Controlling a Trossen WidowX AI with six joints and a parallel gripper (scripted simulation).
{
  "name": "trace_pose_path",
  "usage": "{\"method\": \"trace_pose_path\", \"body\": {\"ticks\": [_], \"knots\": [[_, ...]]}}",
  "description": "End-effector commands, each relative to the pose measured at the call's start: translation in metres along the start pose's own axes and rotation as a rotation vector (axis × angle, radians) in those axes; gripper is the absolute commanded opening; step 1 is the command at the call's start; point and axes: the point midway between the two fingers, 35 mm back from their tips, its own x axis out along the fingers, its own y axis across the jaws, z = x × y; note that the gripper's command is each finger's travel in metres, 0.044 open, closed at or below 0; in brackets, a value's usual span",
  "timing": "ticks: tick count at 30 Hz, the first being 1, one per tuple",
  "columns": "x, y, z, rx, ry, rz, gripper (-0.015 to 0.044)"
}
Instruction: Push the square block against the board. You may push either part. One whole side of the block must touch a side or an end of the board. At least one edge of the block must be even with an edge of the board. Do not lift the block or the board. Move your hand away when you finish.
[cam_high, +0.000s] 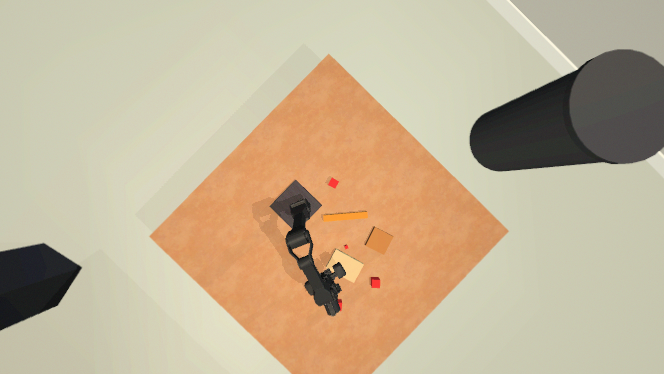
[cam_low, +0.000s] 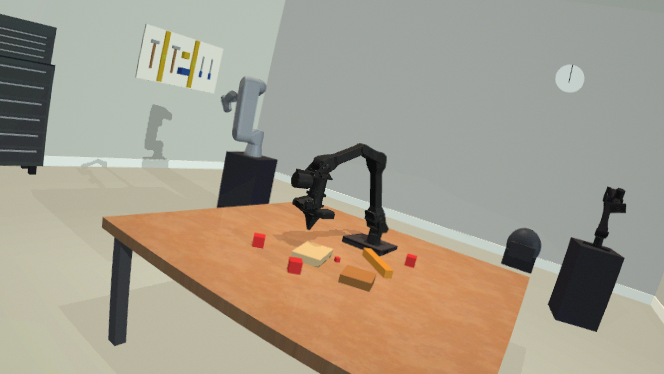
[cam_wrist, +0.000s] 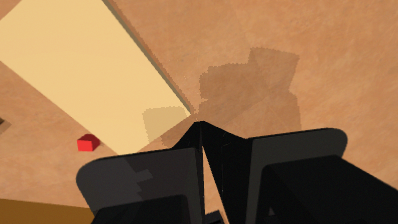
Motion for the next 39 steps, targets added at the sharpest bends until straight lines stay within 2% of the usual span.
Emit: {"method": "trace_pose_path", "body": {"ticks": [1, 27, 33, 35, 39], "knots": [[-0.002, 0.004, 0.018, 0.123, 0.000, 0.002, 0.0000], [0.008, 0.048, 0.124, 1.023, -0.005, 0.009, 0.0000], [0.009, 0.050, 0.126, 1.046, -0.005, 0.009, 0.0000], [0.018, 0.050, 0.127, 1.046, -0.005, 0.009, 0.0000], [0.062, 0.050, 0.127, 1.046, -0.005, 0.009, 0.0000]]}}
